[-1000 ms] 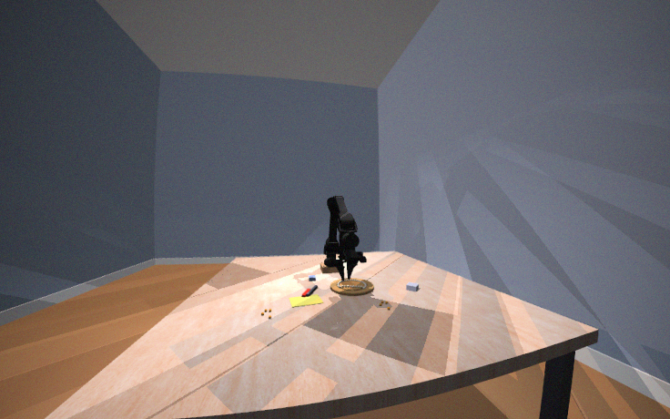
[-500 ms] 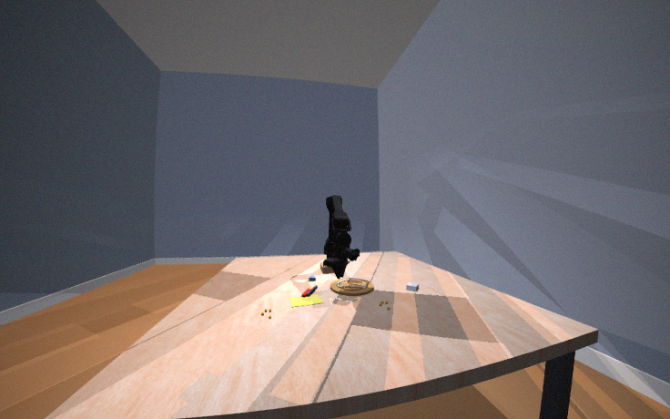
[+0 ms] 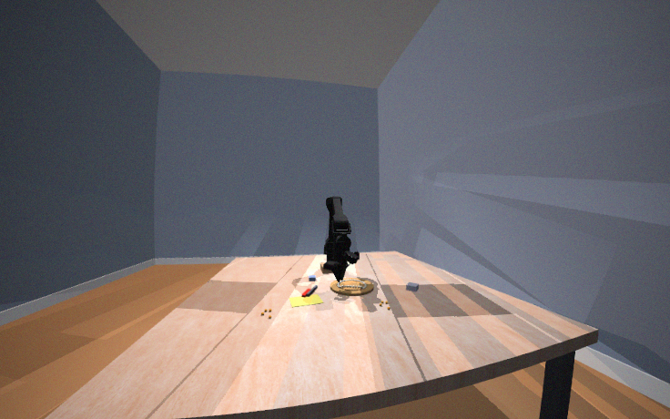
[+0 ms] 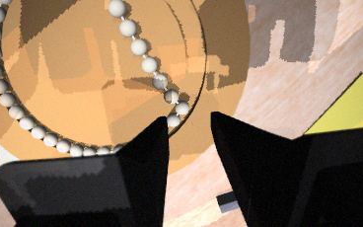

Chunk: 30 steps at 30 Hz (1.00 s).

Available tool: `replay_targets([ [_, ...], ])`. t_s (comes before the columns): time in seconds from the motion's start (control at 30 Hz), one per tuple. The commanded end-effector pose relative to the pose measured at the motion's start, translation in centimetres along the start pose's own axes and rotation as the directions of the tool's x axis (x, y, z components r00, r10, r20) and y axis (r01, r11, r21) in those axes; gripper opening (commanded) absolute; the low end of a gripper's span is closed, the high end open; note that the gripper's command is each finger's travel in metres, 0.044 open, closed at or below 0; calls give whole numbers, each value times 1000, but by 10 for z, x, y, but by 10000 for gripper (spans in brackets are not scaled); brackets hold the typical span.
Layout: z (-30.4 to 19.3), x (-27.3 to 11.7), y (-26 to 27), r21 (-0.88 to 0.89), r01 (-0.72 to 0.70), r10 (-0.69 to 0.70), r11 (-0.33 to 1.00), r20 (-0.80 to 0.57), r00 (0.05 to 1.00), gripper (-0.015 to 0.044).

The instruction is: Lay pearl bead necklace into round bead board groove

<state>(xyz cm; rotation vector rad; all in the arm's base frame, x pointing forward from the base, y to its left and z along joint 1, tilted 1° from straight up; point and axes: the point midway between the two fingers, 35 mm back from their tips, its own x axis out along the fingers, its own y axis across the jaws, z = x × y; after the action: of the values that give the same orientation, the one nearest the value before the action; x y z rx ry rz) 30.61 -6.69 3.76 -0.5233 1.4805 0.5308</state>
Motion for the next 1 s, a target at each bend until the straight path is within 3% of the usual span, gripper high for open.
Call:
replay_targets([
  [0.0, -1, 6, 1, -1, -3, 3, 1000, -3, 1000, 120],
  [0.57, -2, 27, 2, -6, -7, 7, 1000, -8, 1000, 120],
  [0.73, -1, 24, 1, -1, -7, 7, 1000, -5, 1000, 0],
  [0.97, -1, 24, 1, -1, -7, 7, 1000, -5, 1000, 0],
])
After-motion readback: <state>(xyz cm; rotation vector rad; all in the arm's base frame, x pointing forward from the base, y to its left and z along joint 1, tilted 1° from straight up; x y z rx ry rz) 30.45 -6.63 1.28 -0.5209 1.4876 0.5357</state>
